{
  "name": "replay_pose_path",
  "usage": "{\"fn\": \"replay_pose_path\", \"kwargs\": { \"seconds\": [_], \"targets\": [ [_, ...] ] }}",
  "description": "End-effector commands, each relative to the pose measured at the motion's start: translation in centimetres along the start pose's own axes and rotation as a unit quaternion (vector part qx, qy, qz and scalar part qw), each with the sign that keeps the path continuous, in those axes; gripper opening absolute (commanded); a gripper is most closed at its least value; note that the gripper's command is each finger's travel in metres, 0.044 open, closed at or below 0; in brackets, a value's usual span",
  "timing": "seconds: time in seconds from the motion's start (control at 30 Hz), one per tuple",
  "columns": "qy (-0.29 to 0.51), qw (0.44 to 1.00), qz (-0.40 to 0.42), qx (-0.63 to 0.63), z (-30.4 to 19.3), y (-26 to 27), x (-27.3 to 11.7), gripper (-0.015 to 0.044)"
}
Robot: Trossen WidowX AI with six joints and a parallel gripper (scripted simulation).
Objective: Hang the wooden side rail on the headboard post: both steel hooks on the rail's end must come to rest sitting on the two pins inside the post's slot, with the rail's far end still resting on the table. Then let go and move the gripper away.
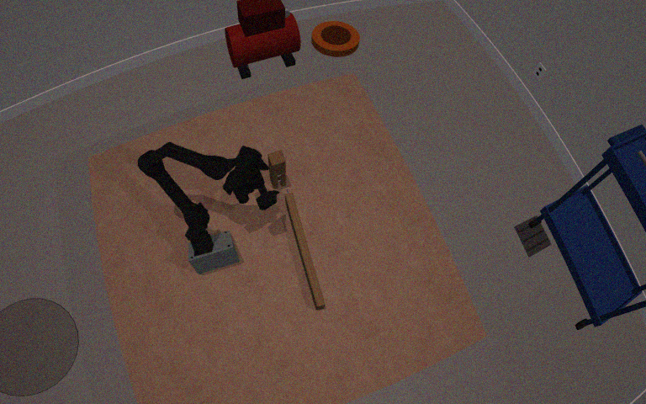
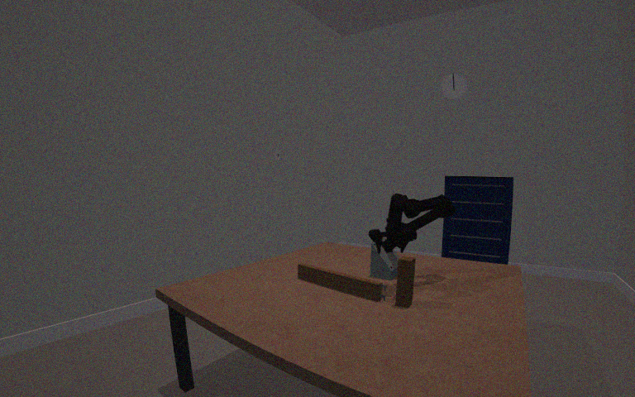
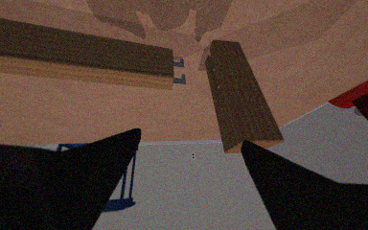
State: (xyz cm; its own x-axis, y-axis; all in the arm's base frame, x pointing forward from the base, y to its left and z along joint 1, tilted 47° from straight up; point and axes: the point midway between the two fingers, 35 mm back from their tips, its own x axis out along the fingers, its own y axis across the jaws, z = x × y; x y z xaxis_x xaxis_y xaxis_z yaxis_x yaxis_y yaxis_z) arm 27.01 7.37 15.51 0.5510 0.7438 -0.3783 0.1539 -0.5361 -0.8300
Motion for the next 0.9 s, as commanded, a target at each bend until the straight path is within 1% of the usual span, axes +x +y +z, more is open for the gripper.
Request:
{"fn": "replay_pose_path", "kwargs": {
  "seconds": [0.0, 0.1, 0.2, 0.3, 0.4, 0.5, 0.63, 0.87],
  "targets": [
    [-0.006, 0.994, 0.013, 0.112, -0.2, 0.4, 0.1, 0.044],
    [-0.014, 0.973, 0.021, 0.229, -0.4, 0.6, 0.2, 0.044],
    [-0.021, 0.939, 0.03, 0.341, -0.5, 0.8, 0.4, 0.044],
    [-0.026, 0.892, 0.041, 0.449, -0.6, 0.9, 0.5, 0.044],
    [-0.03, 0.834, 0.053, 0.549, -0.7, 1.0, 0.6, 0.044],
    [-0.031, 0.764, 0.066, 0.641, -0.8, 1.1, 0.8, 0.044],
    [-0.028, 0.657, 0.082, 0.749, -1.1, 1.1, 0.9, 0.044],
    [-0.013, 0.436, 0.107, 0.893, -1.6, 1.1, 1.1, 0.044]
  ]
}}
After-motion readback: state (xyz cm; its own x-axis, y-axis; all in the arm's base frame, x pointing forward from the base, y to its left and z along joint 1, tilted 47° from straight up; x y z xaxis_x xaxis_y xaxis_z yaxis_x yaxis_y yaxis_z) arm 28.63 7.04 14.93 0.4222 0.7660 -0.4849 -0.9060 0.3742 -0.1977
